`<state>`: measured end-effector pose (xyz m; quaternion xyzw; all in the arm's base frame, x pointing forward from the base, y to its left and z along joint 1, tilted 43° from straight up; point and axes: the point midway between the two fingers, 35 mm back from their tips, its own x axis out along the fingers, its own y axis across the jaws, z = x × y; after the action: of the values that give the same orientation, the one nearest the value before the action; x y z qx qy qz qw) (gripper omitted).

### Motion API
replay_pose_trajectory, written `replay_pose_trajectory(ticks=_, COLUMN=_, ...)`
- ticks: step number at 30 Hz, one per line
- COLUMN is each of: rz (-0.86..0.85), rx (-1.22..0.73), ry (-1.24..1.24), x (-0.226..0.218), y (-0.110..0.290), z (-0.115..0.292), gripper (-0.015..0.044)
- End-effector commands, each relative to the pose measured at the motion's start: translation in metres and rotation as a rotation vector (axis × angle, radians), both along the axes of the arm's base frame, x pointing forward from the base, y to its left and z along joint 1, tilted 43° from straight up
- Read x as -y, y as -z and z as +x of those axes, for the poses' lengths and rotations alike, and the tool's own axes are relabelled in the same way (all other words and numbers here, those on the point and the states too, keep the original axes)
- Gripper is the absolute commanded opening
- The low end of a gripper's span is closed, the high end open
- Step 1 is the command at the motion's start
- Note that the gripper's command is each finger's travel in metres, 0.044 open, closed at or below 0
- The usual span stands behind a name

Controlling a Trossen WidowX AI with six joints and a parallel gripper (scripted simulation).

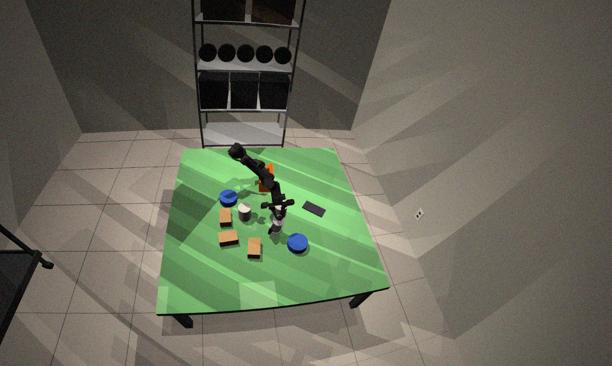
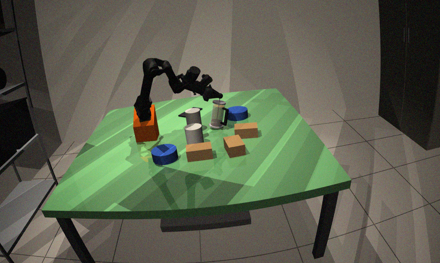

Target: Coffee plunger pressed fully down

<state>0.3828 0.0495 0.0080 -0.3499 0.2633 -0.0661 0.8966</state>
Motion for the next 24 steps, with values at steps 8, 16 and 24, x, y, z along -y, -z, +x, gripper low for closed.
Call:
replay_pose_trajectory(ticks=8, rz=-0.013, rx=-0.013, ry=0.009, x=0.0031, y=0.0039, z=0.0018, gripper=0.0115)
replay_pose_trajectory(ticks=16, rz=-0.012, rx=-0.013, ry=0.009, x=0.0028, y=0.0040, z=0.0029, gripper=0.0115)
replay_pose_trajectory(ticks=24, rz=-0.004, rx=-0.005, ry=0.004, x=0.0006, y=0.0017, z=0.0030, gripper=0.0115)
